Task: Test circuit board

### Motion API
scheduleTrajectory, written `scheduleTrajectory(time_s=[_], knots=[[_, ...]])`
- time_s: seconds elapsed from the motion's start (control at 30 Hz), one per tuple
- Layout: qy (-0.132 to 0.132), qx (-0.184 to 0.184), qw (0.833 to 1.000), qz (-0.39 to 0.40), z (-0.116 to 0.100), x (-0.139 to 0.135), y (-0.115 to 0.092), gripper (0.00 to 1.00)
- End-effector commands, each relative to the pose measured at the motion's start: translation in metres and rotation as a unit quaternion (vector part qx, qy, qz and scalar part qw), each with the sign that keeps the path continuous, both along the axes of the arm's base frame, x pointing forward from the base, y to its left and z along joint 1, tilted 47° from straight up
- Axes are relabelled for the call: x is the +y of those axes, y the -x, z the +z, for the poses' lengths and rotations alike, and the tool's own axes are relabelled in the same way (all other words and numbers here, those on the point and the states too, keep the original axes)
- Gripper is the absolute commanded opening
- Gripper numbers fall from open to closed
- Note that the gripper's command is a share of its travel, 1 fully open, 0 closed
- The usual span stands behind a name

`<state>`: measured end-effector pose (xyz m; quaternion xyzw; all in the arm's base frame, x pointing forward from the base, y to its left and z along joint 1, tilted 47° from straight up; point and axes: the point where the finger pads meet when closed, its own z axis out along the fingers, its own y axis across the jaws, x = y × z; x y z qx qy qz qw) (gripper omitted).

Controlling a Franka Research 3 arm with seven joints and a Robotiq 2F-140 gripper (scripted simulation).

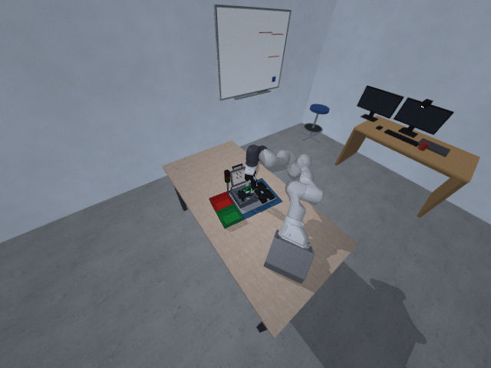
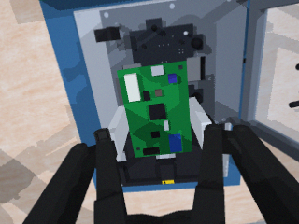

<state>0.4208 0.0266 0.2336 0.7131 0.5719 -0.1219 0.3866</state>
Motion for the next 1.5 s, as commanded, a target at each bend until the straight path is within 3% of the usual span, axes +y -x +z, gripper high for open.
scheduleTrajectory(time_s=[0.0, 0.33, 1.47], knots=[[-0.011, -0.016, 1.000, -0.010, -0.004, 0.009, -0.008, 0.46], [-0.011, -0.016, 1.000, -0.010, -0.011, 0.024, -0.020, 0.46], [-0.010, -0.015, 1.000, -0.009, -0.011, 0.024, -0.020, 0.46]])
